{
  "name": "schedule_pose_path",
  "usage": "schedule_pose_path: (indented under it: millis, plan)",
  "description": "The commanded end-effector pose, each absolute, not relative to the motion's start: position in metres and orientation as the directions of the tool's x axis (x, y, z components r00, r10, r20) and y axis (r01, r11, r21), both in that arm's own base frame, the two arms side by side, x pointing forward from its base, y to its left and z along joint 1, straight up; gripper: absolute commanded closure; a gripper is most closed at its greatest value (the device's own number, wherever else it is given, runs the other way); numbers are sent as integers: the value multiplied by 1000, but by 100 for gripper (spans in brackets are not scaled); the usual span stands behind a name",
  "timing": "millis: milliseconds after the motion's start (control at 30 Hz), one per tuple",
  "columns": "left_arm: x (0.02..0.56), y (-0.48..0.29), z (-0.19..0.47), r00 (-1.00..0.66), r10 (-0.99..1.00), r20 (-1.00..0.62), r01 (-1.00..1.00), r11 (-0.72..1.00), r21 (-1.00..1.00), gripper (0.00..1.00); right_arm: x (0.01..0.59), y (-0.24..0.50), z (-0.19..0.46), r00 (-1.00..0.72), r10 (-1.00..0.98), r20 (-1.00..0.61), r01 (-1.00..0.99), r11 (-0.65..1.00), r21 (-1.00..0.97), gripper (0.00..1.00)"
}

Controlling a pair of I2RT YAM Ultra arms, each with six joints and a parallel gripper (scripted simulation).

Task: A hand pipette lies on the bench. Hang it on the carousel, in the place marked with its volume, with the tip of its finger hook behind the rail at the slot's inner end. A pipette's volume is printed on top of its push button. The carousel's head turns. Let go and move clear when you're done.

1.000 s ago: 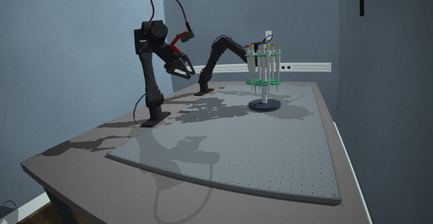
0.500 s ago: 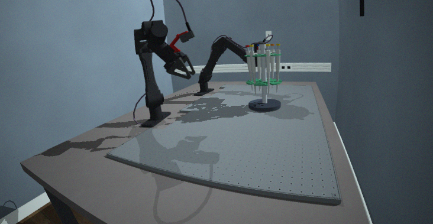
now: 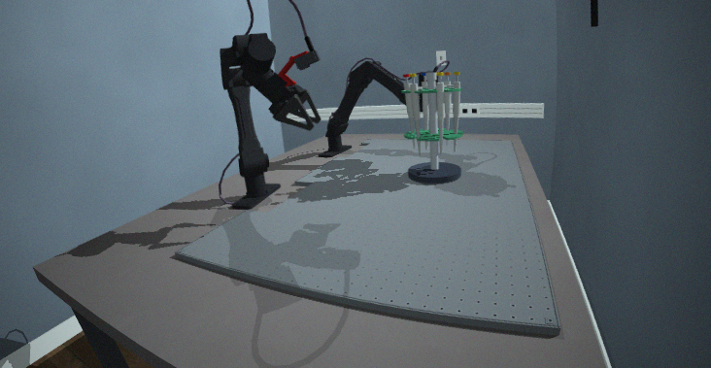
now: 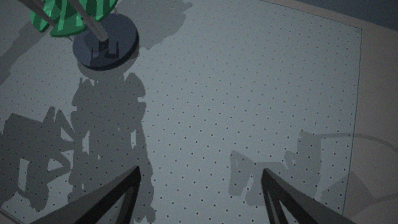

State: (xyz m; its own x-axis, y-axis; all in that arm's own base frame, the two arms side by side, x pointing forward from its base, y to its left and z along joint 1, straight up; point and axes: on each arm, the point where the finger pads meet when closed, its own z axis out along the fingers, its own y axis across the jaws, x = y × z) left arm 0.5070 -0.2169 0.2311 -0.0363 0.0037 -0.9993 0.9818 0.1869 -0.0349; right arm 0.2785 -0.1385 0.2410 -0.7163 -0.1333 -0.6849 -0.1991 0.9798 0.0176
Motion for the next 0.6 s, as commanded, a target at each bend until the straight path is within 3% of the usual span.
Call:
schedule_pose_path:
  millis: [0, 567]
  plan:
    - [499, -204, 253, 25, -2, -1000, 983, 184, 24, 50, 283, -142, 253, -687, -149, -712, -204, 979, -9, 0]
    - [494, -175, 253, 26, 0, -1000, 983, 184, 25, 50, 283, -142, 253, -687, -149, -712, -204, 979, -9, 0]
